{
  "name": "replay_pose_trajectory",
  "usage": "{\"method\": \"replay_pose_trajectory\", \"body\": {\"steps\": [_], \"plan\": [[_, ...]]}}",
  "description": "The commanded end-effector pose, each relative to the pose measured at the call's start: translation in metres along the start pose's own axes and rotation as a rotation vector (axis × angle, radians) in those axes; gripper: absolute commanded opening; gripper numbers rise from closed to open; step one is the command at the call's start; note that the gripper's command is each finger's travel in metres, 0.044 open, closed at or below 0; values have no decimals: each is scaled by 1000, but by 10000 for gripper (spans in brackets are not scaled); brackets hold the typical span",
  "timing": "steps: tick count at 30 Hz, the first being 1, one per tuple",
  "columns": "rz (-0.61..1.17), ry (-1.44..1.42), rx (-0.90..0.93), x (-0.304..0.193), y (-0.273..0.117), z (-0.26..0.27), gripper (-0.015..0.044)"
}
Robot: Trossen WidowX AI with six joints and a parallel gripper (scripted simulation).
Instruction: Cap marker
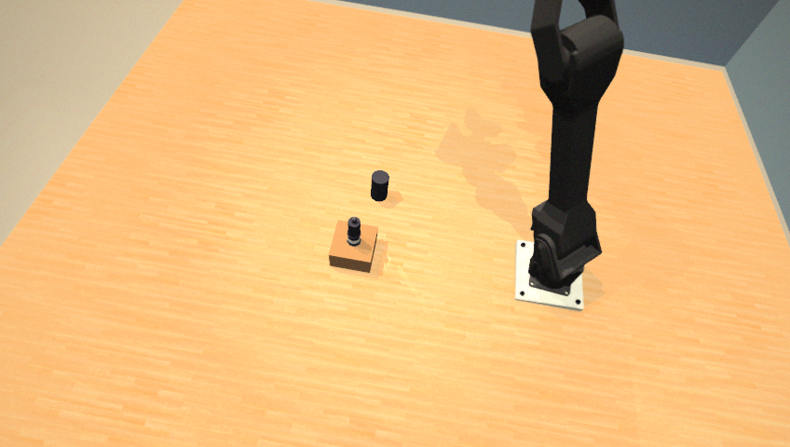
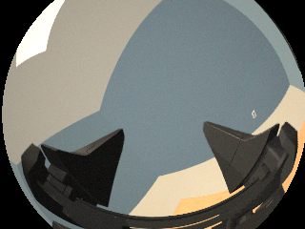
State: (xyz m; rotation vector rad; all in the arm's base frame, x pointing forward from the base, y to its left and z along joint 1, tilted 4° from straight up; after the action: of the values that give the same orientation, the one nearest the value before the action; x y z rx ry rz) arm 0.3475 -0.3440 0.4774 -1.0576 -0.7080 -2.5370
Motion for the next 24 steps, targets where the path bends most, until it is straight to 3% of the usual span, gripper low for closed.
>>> {"method": "replay_pose_trajectory", "body": {"steps": [1,6,13,18,24], "plan": [[10,-14,-1,-2,-1,0,374],[286,-393,7,-52,-23,4,251],[732,-980,209,-122,-80,1,251],[1028,-1346,498,-159,-134,-8,251],[1314,-1666,993,-182,-205,-20,251]]}}
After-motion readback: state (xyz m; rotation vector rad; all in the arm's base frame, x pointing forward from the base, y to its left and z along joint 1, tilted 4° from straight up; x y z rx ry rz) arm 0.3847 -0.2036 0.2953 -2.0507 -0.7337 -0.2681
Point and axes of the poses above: the point midway between the two fingers, 35 mm back from their tips, its own y axis out along the fingers, its own z axis across the jaws, x = y × z, the point moved 7 cm from there along -y, back along the fingers, and after that the axes turned 6 degrees about -y, right-handed, at the moved point
